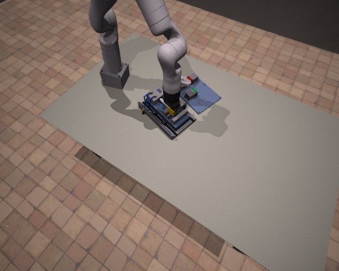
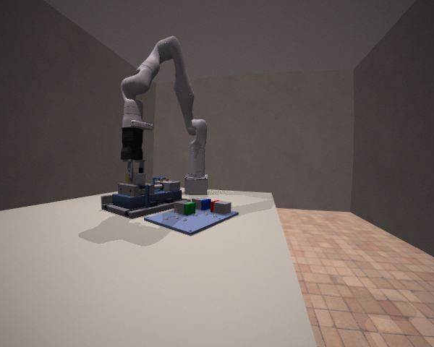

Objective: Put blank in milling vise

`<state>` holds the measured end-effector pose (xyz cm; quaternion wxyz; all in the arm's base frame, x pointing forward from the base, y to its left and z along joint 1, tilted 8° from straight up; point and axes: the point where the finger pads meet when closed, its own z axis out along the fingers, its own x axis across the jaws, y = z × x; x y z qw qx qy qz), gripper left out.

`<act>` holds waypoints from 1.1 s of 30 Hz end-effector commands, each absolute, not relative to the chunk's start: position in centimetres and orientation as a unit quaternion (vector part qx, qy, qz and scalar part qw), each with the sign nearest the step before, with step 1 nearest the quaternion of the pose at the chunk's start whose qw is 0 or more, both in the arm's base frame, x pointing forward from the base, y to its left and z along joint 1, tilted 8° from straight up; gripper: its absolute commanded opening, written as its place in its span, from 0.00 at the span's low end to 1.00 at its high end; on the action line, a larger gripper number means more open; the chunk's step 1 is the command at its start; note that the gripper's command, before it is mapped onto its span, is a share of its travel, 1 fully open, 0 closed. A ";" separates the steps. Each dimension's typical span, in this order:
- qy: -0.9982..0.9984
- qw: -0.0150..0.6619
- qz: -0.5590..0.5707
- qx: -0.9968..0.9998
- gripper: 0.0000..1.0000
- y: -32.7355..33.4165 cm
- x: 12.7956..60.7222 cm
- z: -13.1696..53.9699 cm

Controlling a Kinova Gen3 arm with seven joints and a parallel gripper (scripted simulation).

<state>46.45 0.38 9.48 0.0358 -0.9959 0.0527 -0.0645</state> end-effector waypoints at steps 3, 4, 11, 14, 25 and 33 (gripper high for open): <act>0.058 0.036 -0.065 -0.996 0.00 0.4 46.5 9.4; 0.059 0.036 -0.065 -0.995 0.00 0.4 46.5 9.4; 0.054 0.036 -0.065 -0.996 0.00 0.4 46.5 9.5; 0.056 0.036 -0.065 -0.996 0.00 0.4 46.5 9.5; 0.053 0.036 -0.065 -0.996 0.00 0.4 46.5 9.6; 0.056 0.036 -0.065 -0.996 0.00 0.4 46.5 9.5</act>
